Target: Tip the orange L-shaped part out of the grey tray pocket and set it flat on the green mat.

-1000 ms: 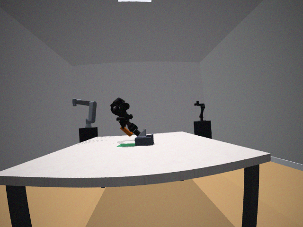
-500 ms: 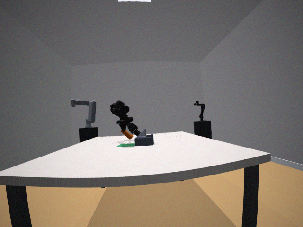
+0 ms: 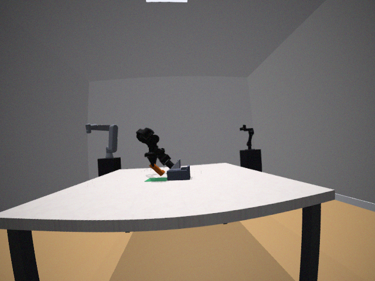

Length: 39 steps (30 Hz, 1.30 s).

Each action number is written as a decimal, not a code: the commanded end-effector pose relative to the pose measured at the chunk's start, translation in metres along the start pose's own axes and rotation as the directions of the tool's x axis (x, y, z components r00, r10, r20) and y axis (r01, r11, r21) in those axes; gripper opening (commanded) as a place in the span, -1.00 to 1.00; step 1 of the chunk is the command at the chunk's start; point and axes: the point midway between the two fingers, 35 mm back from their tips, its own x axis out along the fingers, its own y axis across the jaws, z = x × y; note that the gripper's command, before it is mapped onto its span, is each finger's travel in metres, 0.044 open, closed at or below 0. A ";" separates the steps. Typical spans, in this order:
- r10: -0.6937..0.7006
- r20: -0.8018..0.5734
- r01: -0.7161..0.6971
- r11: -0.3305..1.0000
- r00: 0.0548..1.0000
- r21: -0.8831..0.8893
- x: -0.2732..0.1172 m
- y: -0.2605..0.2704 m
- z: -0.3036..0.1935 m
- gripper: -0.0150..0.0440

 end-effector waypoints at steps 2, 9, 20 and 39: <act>0.002 -0.004 -0.003 1.000 1.000 -0.006 0.008 0.001 -0.001 -0.49; 0.003 -0.005 -0.003 1.000 1.000 -0.006 0.019 0.001 -0.001 -0.49; 0.003 -0.005 -0.003 1.000 1.000 -0.006 0.022 0.001 -0.001 -0.49; -0.050 0.019 0.051 0.996 0.999 -0.077 -0.049 0.001 0.000 0.86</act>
